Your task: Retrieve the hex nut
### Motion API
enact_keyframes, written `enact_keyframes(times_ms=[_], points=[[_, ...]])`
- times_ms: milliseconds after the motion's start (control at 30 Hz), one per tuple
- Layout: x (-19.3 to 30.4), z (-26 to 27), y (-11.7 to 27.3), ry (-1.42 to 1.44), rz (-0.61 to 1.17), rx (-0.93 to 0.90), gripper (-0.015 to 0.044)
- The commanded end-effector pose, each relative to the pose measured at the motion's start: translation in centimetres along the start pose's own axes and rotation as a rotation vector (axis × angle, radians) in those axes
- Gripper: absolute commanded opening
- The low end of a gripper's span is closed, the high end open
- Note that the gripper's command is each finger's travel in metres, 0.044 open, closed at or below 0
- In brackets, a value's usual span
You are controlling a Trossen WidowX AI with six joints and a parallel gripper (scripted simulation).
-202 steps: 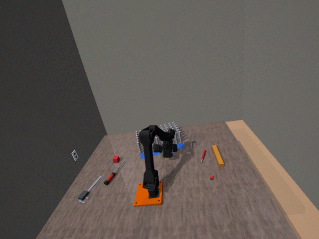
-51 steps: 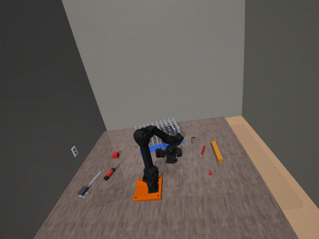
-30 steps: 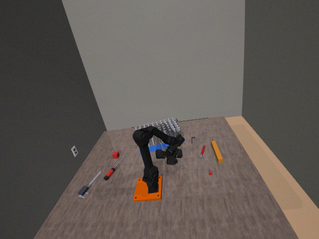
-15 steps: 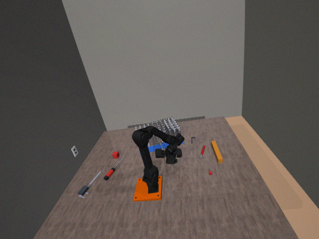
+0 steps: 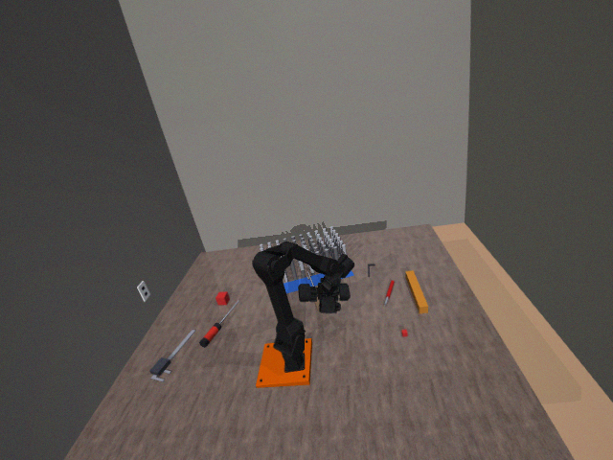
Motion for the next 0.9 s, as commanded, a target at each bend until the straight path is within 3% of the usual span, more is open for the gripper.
enact_keyframes(times_ms=[0,333,867], points=[[0.3,0.0,0.6,0.011,0.014,-0.005,0.0000],[-2.8,0.1,3.0,0.011,0.011,-0.005,0.0000],[1.1,-1.5,7.8,0.013,0.012,-0.006,0.0000]])
Point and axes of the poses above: the point midway between the two fingers, 35 mm back from their tips, its own y axis back along the fingers, its own z axis across the jaws, x = y × z, the point moved 4 cm from there along y, back along the fingers, and after that the axes turned 12 degrees about -y, right-handed, at the moved point
